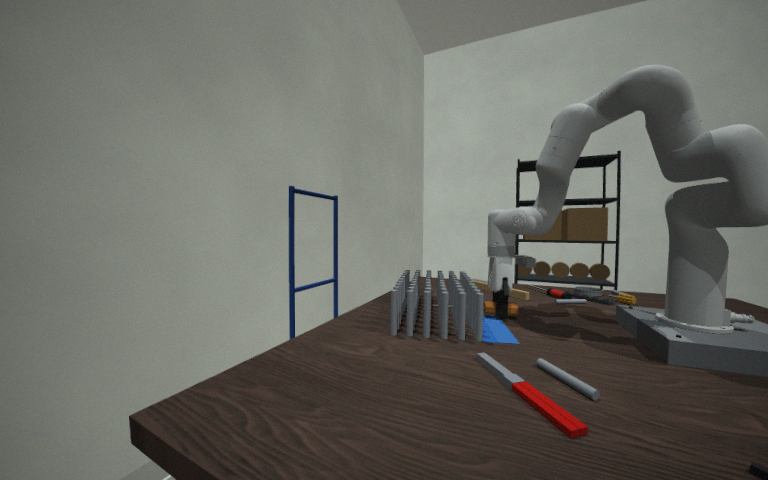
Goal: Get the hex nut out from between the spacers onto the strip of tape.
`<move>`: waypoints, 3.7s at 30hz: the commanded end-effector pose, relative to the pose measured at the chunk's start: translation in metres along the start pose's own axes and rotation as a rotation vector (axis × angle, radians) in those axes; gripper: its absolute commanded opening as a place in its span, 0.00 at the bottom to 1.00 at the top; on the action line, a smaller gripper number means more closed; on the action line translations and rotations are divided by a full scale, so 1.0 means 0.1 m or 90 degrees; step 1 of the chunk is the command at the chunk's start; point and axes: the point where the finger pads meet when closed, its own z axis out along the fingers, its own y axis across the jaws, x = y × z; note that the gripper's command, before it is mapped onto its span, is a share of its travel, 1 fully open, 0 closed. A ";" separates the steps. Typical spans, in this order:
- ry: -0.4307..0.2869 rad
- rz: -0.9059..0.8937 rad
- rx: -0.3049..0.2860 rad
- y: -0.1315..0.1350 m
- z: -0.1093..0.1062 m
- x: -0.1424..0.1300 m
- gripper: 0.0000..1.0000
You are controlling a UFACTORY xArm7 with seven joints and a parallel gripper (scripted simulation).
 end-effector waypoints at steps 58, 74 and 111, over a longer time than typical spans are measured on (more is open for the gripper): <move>-0.002 0.000 0.001 -0.01 0.06 0.02 0.00; -0.002 0.000 0.001 0.00 0.06 0.16 0.00; -0.002 0.000 0.001 0.01 0.06 0.85 0.00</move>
